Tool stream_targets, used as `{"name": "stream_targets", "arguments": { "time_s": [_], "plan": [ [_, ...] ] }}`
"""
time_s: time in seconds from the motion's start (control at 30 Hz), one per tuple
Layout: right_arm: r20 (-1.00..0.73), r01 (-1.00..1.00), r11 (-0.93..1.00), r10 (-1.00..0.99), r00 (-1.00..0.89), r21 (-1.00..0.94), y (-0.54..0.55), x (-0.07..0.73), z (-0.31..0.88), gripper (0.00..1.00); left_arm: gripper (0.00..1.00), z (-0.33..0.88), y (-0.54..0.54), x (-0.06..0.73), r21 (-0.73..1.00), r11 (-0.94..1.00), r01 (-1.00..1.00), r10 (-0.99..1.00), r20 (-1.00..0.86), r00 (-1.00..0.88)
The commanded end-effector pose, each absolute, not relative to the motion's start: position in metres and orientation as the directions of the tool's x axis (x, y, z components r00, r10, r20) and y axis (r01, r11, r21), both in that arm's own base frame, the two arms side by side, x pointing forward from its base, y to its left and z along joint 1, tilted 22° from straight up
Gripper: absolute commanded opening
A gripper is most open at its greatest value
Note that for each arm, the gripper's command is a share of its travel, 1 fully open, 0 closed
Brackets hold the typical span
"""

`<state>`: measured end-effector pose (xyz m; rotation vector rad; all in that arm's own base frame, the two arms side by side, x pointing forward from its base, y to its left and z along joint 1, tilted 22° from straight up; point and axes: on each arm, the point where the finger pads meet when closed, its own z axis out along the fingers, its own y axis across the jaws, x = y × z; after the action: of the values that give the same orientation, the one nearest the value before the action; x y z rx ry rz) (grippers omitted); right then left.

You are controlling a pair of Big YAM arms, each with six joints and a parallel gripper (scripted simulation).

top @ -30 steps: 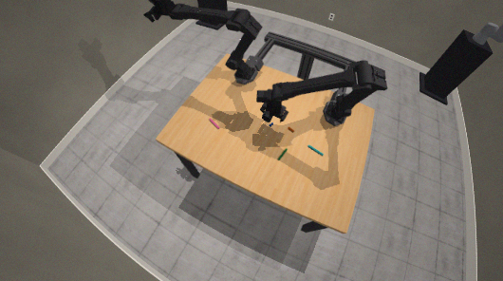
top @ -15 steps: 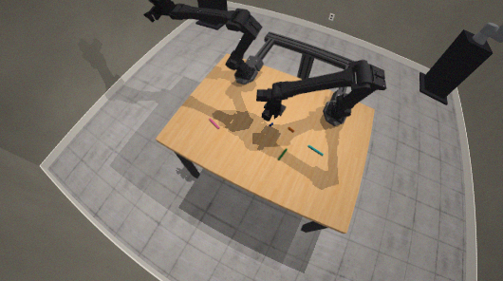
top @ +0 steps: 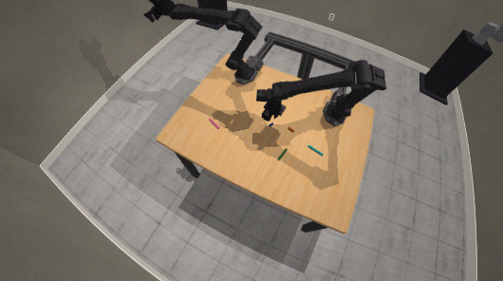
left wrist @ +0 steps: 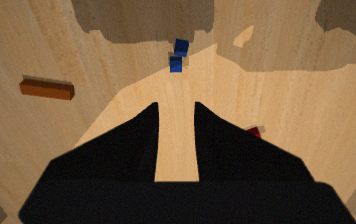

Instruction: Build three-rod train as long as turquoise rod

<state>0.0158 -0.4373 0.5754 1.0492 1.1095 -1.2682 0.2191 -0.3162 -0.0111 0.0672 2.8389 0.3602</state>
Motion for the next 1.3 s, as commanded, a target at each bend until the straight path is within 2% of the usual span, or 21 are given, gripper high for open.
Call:
{"name": "stream_targets", "arguments": {
  "time_s": [0.0, 1.27],
  "plan": [
    [-0.967, 1.000, 0.016, -0.255, 0.004, 0.000, -0.433, 0.006, 0.622, 1.00, 0.23, -0.014, -0.319, 0.225, 0.250, 0.968, 0.009, 0.078, -0.267, -0.960],
    [-0.967, 1.000, 0.016, -0.255, 0.004, 0.000, -0.433, 0.006, 0.622, 1.00, 0.23, -0.042, -0.306, 0.231, 0.259, 0.966, 0.010, 0.080, -0.263, -0.961]
  ]
}}
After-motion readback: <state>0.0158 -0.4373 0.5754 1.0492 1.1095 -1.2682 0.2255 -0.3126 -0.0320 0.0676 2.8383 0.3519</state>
